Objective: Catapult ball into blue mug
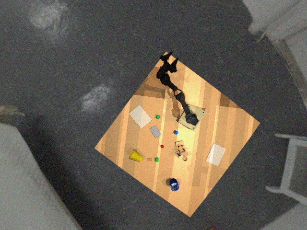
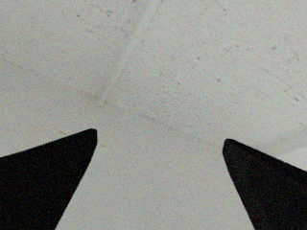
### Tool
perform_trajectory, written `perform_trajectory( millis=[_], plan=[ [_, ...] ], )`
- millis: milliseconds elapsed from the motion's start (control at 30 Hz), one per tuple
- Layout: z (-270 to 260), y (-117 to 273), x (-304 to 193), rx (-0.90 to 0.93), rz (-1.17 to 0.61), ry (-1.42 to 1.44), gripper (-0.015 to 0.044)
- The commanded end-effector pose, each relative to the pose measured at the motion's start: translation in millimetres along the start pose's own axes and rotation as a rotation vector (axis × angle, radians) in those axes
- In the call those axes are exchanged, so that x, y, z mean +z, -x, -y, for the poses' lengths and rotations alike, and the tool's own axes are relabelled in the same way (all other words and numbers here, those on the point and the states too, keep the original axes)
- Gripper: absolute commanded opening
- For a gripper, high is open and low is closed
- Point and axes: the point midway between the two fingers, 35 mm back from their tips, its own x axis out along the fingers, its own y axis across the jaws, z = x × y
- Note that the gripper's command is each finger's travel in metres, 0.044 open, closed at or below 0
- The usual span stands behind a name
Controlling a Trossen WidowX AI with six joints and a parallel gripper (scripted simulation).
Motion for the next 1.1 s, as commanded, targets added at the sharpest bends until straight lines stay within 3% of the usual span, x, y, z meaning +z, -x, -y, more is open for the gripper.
perform_trajectory(
  millis=[0,400,1067],
  plan=[
    [-0.2,-0.1,-0.8,-0.001,-0.002,0.000,0.0426],
    [-49.8,-5.2,-86.9,-0.023,-0.193,-0.235,0.0440],
    [-209.7,26.9,-225.5,0.029,-0.615,-0.710,0.0440]
  ],
)
